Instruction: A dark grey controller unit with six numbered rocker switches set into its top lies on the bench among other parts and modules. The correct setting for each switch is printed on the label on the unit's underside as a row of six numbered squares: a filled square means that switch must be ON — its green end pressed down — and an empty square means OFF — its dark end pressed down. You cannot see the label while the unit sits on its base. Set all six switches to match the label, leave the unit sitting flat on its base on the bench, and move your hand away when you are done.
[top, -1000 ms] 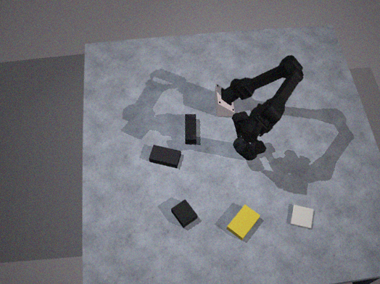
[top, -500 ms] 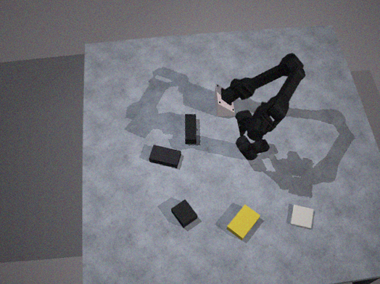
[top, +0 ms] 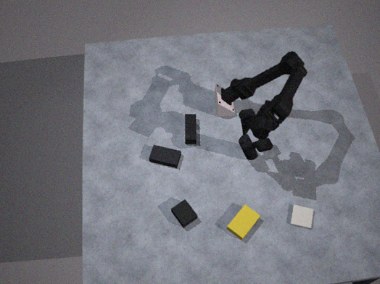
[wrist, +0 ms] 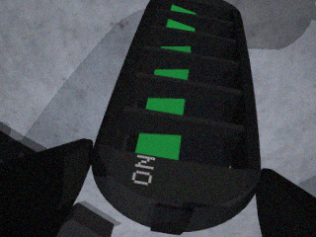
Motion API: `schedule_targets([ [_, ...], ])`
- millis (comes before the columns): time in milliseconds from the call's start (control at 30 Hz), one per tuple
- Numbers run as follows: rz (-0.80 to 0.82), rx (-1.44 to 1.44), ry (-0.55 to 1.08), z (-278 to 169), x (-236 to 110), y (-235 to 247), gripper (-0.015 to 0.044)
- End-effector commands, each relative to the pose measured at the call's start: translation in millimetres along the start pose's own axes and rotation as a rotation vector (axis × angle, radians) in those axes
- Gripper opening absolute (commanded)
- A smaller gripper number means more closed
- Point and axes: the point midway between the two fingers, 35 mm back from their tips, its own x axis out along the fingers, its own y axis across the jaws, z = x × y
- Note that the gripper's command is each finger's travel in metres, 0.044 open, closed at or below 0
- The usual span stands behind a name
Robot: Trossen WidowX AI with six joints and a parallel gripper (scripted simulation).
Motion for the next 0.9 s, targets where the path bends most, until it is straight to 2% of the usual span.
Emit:
schedule_targets([
  [0, 0.0, 0.0, -0.017, 7, -1, 0, 0.0337],
  [867, 0.0, 0.0, -0.076, 26, -7, 0, 0.0338],
])
